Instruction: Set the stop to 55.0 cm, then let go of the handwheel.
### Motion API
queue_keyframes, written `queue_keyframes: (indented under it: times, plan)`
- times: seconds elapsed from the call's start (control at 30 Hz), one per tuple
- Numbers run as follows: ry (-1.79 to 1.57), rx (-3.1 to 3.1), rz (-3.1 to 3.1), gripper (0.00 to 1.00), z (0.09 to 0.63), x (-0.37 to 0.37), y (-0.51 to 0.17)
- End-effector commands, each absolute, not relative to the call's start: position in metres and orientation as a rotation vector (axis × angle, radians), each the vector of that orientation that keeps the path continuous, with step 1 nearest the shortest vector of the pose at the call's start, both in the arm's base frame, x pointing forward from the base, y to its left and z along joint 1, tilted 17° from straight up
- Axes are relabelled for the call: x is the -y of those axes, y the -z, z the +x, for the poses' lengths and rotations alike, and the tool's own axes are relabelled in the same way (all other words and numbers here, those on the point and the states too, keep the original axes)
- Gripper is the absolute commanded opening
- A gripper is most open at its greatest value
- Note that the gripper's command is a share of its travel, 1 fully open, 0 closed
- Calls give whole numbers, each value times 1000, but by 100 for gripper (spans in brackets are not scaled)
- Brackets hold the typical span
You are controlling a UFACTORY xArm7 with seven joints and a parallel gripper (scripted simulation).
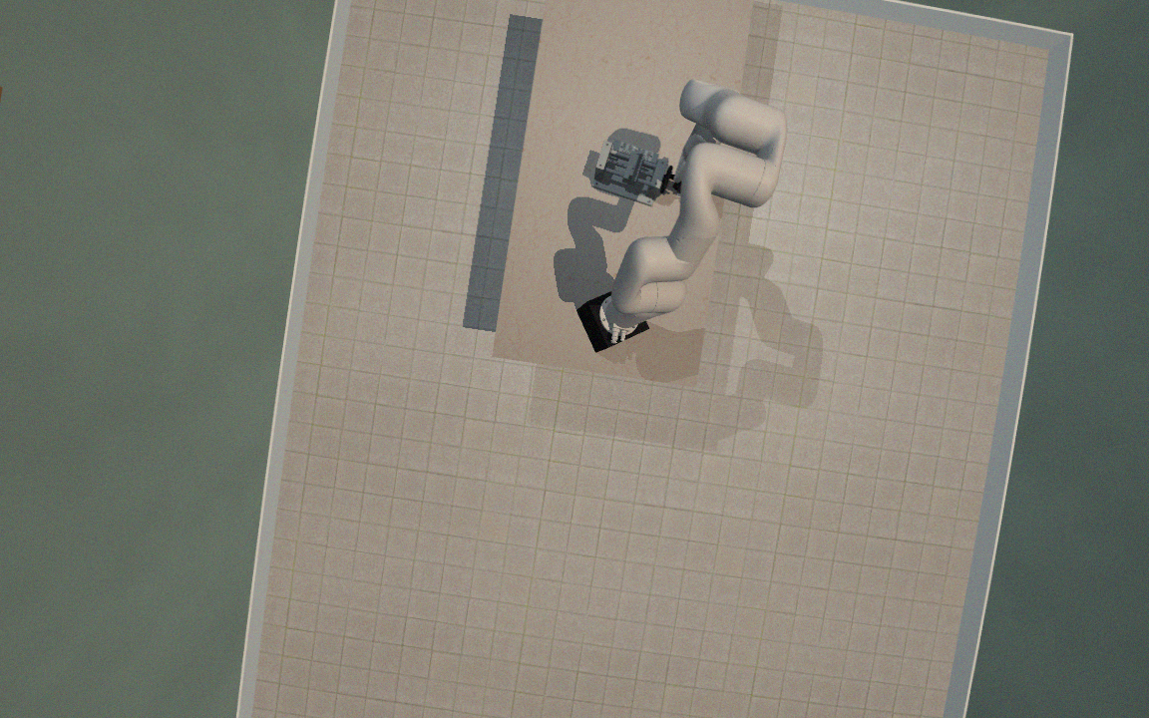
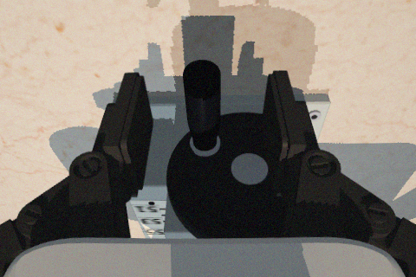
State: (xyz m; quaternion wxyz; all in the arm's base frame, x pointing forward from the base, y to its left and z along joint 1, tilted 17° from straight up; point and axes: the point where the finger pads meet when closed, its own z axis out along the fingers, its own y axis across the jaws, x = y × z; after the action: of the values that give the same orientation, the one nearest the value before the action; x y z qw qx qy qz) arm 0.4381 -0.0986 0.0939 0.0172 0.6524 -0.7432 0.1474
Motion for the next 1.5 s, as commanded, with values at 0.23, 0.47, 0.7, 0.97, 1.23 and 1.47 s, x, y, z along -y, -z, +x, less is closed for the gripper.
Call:
queue_keyframes:
  times: [0.23, 0.47, 0.7, 0.97, 1.23, 1.47]
  plan:
    - [-462, 2311, 2030, 57, 443, 103, -76]
    - [-462, 2311, 2030, 57, 443, 103, -75]
    - [-462, 2311, 2030, 57, 443, 103, -75]
    - [-462, 2311, 2030, 6, 443, 103, -75]
    - [-462, 2311, 2030, 6, 443, 103, -75]
    - [-462, 2311, 2030, 6, 443, 103, -75]
